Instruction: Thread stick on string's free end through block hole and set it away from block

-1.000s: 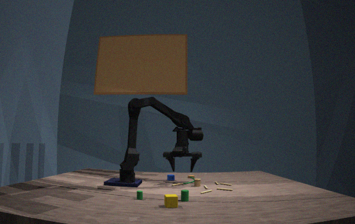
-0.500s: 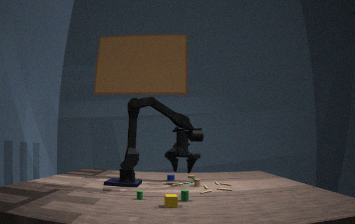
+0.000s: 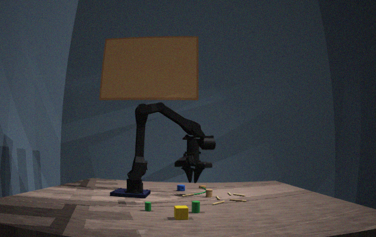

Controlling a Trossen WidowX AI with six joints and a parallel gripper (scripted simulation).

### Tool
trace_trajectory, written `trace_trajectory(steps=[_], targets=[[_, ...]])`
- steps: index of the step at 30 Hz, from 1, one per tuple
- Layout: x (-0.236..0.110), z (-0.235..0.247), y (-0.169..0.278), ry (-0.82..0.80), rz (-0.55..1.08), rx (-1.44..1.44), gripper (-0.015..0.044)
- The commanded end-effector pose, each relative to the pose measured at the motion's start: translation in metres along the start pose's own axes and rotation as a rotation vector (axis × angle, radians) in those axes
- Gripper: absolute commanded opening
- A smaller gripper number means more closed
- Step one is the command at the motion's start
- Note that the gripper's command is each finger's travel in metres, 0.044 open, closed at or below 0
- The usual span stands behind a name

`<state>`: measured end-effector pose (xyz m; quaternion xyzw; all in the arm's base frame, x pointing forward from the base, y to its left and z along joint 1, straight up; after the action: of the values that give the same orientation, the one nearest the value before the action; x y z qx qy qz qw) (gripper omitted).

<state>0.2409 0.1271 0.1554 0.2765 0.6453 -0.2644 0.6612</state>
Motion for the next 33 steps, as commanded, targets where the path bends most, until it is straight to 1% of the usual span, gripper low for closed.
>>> trace_trajectory(steps=[1,9,33], targets=[[0.000,0.000,0.000,0.005,0.003,0.006,0.0125],[0.003,0.000,0.000,0.005,0.003,0.006,0.0125],[0.042,0.000,0.002,0.005,0.003,0.006,0.0125]])
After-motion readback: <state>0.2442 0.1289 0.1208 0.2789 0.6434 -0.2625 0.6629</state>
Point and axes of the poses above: the point midway between the two fingers, 35 mm back from their tips, its own x axis out along the fingers, its own z axis across the jaws, y = z × x, the point moved 7 cm from there along -x, back along the fingers, and after that the axes turned 14 degrees about x, right-handed, at the moved point
